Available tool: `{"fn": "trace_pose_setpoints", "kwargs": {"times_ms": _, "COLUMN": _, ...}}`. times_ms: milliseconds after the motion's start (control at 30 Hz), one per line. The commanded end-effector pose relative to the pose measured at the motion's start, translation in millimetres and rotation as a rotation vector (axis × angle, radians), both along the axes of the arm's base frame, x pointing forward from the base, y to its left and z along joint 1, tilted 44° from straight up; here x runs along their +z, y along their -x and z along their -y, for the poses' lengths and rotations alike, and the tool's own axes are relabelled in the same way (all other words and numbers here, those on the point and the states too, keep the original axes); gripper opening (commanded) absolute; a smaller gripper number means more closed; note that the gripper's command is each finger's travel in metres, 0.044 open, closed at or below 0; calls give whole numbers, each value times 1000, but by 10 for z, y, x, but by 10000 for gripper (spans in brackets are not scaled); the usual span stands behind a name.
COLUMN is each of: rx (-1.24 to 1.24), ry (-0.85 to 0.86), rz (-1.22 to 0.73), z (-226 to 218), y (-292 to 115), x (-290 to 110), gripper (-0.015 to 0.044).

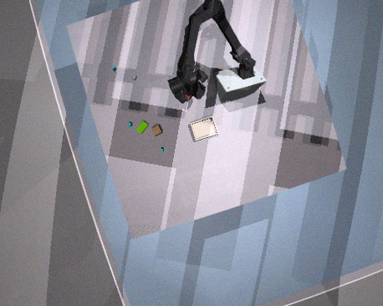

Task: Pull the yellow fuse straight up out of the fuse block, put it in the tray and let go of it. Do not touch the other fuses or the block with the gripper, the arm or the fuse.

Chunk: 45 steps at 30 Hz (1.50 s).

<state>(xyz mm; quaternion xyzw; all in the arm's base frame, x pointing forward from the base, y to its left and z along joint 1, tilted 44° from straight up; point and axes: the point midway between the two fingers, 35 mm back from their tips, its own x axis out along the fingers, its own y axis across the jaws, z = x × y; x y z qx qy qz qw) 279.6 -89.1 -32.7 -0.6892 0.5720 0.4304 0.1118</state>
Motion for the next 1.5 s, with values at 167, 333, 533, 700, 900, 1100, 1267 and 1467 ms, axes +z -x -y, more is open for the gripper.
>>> {"fn": "trace_pose_setpoints", "kwargs": {"times_ms": 167, "rx": 0, "ry": 0, "rz": 0, "z": 0, "y": -1, "x": 1, "gripper": 17}}
{"fn": "trace_pose_setpoints", "kwargs": {"times_ms": 333, "rx": 0, "ry": 0, "rz": 0, "z": 0, "y": -1, "x": 1, "gripper": 0}}
{"fn": "trace_pose_setpoints", "kwargs": {"times_ms": 533, "rx": 0, "ry": 0, "rz": 0, "z": -13, "y": -2, "x": 13, "gripper": 0}}
{"fn": "trace_pose_setpoints", "kwargs": {"times_ms": 700, "rx": 0, "ry": 0, "rz": 0, "z": -30, "y": -5, "x": 29, "gripper": 0}}
{"fn": "trace_pose_setpoints", "kwargs": {"times_ms": 900, "rx": 1, "ry": 0, "rz": 0, "z": -51, "y": -7, "x": 49, "gripper": 0}}
{"fn": "trace_pose_setpoints", "kwargs": {"times_ms": 1100, "rx": 1, "ry": 0, "rz": -1, "z": -72, "y": -9, "x": 69, "gripper": 0}}
{"fn": "trace_pose_setpoints", "kwargs": {"times_ms": 1267, "rx": 1, "ry": 0, "rz": -1, "z": -89, "y": -10, "x": 86, "gripper": 0}}
{"fn": "trace_pose_setpoints", "kwargs": {"times_ms": 1467, "rx": 1, "ry": 0, "rz": -1, "z": -110, "y": -12, "x": 106, "gripper": 0}}
